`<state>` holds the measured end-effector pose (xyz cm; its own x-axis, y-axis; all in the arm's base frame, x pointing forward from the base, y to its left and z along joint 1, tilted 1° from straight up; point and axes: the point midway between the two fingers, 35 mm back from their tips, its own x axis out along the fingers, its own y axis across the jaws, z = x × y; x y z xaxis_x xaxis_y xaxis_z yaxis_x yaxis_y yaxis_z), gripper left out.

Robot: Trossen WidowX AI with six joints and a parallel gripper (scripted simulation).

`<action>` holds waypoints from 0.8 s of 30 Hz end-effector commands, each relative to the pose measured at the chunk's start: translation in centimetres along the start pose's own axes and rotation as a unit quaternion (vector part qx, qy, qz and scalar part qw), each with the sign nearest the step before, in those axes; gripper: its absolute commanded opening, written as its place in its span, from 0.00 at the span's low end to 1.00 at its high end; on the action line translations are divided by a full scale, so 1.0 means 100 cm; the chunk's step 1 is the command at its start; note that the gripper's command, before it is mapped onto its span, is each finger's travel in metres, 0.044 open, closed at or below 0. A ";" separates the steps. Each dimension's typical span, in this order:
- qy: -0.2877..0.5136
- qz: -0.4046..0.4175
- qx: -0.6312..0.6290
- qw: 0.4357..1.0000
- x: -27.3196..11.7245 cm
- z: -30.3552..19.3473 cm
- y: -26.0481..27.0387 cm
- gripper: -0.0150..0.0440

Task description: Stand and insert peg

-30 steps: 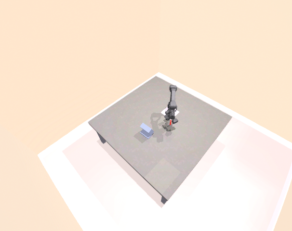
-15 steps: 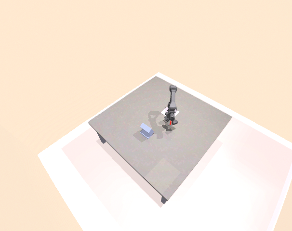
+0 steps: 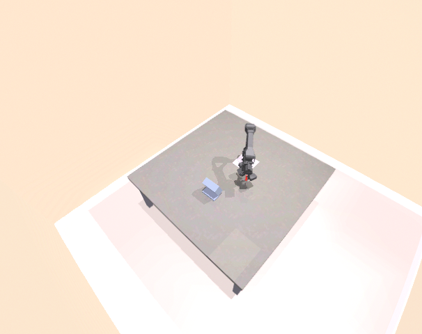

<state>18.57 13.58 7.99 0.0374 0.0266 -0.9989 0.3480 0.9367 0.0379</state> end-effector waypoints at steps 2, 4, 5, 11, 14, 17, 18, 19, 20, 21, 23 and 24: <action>0.000 0.001 0.000 1.000 0.000 0.000 0.000 0.42; 0.000 0.001 0.000 1.000 0.000 0.000 0.000 0.33; 0.000 0.001 0.000 1.000 0.000 0.000 0.000 0.29; 0.000 0.001 0.000 1.000 0.000 0.000 0.000 0.25; 0.000 0.001 0.000 1.000 -0.004 0.000 0.001 0.25; 0.000 0.001 0.000 1.000 -0.012 0.001 0.001 0.25; 0.001 0.001 0.000 1.000 -0.015 0.001 0.002 0.25; 0.001 0.001 0.000 1.000 -0.018 0.001 0.002 0.25; 0.001 0.001 0.000 1.000 -0.021 0.002 0.002 0.25; 0.001 0.001 0.000 1.000 -0.025 0.002 0.003 0.25; 0.001 0.001 0.000 1.000 -0.031 0.002 0.003 0.25; 0.001 0.001 0.001 1.000 -0.035 0.002 0.003 0.25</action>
<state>18.74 13.67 10.29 0.0346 0.0247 -0.9991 0.3498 0.9362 0.0353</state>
